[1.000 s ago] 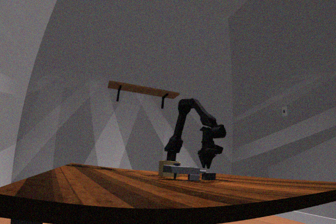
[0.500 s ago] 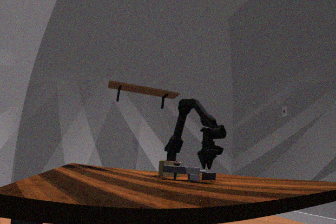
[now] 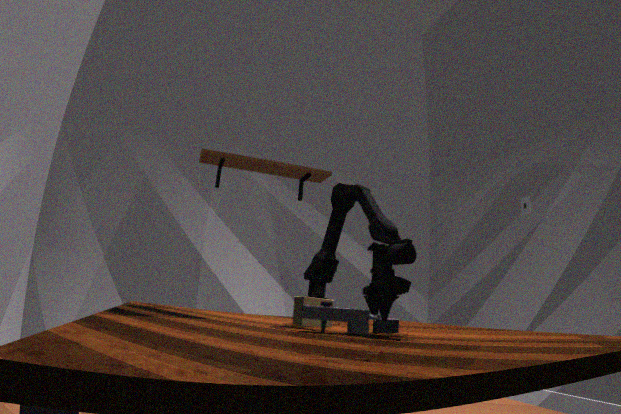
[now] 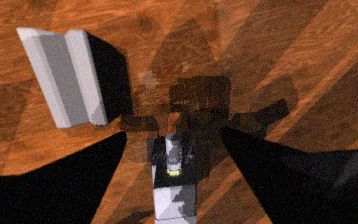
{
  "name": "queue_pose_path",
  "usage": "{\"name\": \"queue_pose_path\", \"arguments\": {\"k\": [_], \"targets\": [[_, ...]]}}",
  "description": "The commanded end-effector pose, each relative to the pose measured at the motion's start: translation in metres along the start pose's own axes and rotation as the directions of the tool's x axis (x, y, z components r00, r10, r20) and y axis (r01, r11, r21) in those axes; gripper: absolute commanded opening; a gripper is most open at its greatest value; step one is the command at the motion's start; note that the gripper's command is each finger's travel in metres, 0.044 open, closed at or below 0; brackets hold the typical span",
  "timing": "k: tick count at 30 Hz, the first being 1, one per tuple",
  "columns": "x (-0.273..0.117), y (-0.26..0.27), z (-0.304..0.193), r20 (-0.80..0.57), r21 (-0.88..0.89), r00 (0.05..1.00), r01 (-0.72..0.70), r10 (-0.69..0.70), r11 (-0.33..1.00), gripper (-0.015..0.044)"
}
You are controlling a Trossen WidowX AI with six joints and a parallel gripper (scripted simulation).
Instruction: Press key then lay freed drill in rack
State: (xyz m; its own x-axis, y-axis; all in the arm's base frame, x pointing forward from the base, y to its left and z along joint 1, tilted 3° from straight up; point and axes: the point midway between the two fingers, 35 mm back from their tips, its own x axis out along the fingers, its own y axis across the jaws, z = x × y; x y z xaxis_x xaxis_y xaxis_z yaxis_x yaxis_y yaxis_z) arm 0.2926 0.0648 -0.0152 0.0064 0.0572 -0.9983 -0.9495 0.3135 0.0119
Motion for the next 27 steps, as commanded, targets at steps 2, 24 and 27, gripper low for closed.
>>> {"name": "queue_pose_path", "arguments": {"k": [2, 24, 27], "targets": [[0.008, 0.001, -0.003, -0.002, -0.004, 1.000, -0.003, 0.003, 1.000, 0.0440], [0.023, 0.001, -0.007, -0.001, 0.000, 1.000, -0.002, 0.002, 1.000, 0.0204], [0.023, 0.001, -0.007, -0.001, 0.000, 1.000, -0.002, 0.002, 1.000, 0.0125]]}}
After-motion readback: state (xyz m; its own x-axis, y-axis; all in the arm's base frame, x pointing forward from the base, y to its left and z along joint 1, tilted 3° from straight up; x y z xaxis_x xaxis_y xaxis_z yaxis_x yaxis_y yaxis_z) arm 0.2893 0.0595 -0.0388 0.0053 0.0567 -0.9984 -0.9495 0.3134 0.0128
